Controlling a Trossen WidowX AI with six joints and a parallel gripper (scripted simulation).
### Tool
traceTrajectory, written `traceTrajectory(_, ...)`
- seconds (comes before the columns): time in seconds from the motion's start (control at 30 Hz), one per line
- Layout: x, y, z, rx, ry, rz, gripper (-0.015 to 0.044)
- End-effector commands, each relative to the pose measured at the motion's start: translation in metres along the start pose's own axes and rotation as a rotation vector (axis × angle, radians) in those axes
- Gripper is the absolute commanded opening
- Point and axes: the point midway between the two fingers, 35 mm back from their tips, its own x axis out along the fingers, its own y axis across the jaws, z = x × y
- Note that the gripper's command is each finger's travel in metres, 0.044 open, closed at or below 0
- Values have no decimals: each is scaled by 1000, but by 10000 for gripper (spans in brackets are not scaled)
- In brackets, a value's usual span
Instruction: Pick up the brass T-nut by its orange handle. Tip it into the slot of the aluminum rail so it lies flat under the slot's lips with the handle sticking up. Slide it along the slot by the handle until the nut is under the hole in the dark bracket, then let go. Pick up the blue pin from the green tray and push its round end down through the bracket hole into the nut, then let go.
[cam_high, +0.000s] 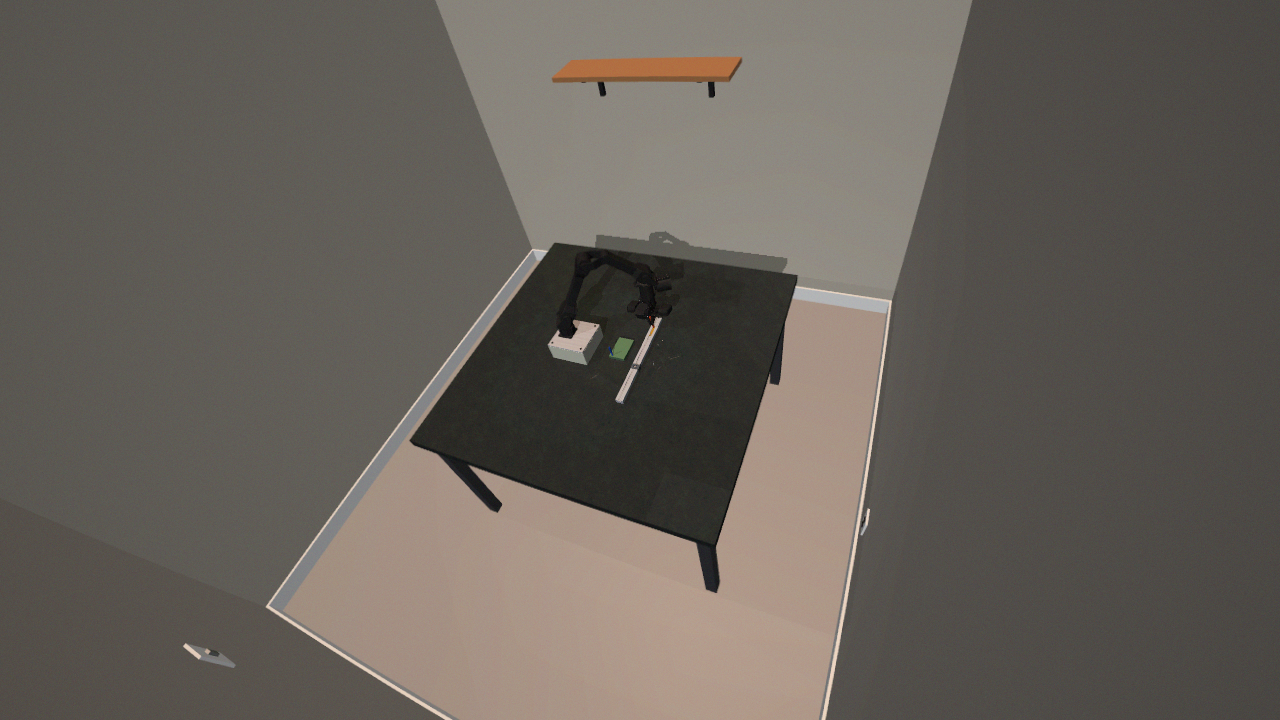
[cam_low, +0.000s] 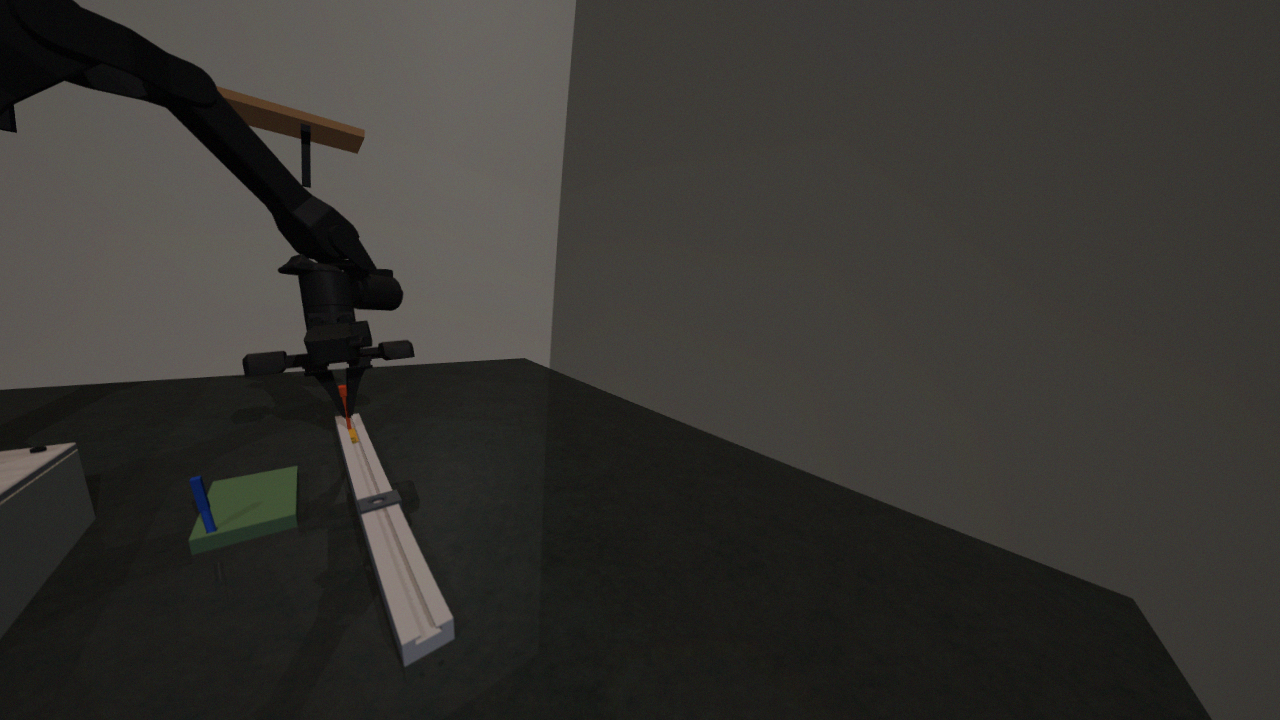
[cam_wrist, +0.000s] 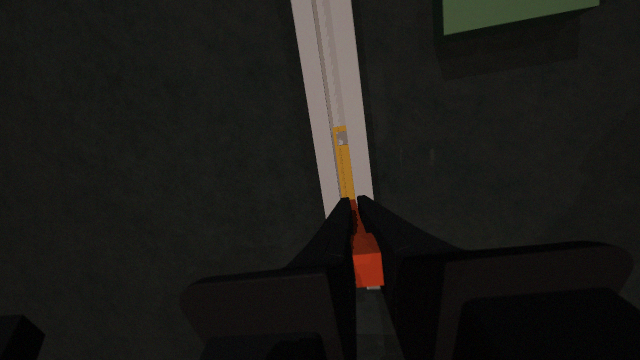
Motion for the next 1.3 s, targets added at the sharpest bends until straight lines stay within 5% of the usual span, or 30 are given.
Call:
traceTrajectory(0.0,-3,3,-2,-6,9,-1,-150)
traceTrajectory(1.27,-2,8,-2,-22,11,-69,-150)
